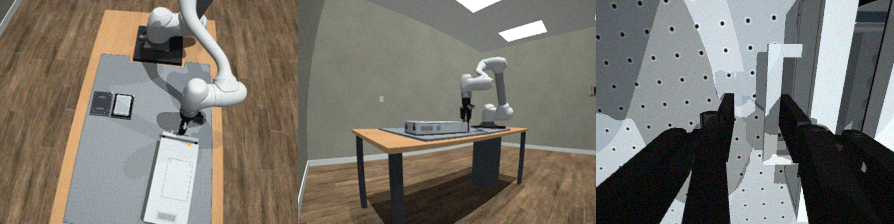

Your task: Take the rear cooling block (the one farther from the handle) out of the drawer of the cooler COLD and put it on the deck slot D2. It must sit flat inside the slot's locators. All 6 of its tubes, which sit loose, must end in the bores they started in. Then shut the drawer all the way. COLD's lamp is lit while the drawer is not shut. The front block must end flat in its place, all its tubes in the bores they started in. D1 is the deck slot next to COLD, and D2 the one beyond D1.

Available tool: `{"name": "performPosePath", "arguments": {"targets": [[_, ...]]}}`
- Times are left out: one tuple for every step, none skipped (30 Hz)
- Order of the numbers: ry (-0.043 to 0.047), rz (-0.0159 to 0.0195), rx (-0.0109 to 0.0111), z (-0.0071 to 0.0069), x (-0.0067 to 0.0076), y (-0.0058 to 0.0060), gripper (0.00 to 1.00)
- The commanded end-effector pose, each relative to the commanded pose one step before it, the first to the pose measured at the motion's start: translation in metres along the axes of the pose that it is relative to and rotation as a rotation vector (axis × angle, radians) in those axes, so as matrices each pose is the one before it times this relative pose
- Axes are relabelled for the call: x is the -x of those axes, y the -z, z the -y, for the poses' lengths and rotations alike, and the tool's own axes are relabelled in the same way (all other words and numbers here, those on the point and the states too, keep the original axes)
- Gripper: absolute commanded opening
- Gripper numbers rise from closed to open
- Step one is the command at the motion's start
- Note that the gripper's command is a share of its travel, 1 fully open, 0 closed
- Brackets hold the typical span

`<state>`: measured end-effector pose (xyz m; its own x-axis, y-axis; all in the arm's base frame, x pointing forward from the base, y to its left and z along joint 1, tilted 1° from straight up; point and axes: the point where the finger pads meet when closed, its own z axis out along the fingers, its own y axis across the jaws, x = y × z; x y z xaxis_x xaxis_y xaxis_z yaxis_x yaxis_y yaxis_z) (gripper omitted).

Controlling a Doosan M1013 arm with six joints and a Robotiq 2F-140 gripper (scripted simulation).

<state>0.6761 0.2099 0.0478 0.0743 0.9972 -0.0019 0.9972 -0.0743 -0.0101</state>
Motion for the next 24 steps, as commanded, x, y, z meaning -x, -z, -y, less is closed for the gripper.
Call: {"name": "performPosePath", "arguments": {"targets": [[-0.00018,-0.00098,0.00142,0.00076,-0.00030,0.00106,0.34],[0.00000,0.00000,0.00000,0.00000,0.00000,0.00000,0.34],[0.00000,0.00000,0.00000,0.00000,0.00000,0.00000,0.34],[0.00000,0.00000,0.00000,0.00034,0.00000,0.00000,0.34],[0.00000,0.00000,0.00000,0.00033,0.00000,0.00000,0.34],[0.00000,0.00000,0.00000,0.00033,0.00000,0.00000,0.34],[0.00000,0.00000,0.00000,0.00033,0.00000,0.00000,0.34],[0.00000,0.00000,0.00000,0.00033,0.00000,0.00000,0.34],[0.00000,0.00000,0.00000,0.00033,0.00000,0.00000,0.34],[0.00000,0.00000,0.00000,0.00033,0.00000,0.00000,0.34],[0.00000,0.00000,0.00000,0.00033,0.00000,0.00000,0.34],[0.00000,0.00000,0.00000,0.00033,0.00000,0.00000,0.34],[0.00000,0.00000,0.00000,0.00033,0.00000,0.00000,0.34],[0.00000,0.00000,0.00000,0.00033,0.00000,0.00000,0.34],[0.00000,0.00000,0.00000,0.00033,0.00000,0.00000,0.34],[0.00000,0.00000,0.00000,0.00033,0.00000,0.00000,0.34],[0.00000,0.00000,0.00000,0.00033,0.00000,0.00000,0.34],[0.00000,0.00000,0.00000,0.00033,0.00000,0.00000,0.34],[0.00000,0.00000,0.00000,0.00000,0.00000,0.00000,0.34],[0.00000,0.00000,0.00000,0.00000,0.00000,0.00000,0.34],[0.00000,0.00000,0.00000,0.00034,0.00000,0.00000,0.34],[0.00000,0.00000,0.00000,0.00033,0.00000,0.00000,0.34],[0.00000,0.00000,0.00000,0.00033,0.00000,0.00000,0.34],[0.00000,0.00000,0.00000,0.00033,0.00000,0.00000,0.34]]}}
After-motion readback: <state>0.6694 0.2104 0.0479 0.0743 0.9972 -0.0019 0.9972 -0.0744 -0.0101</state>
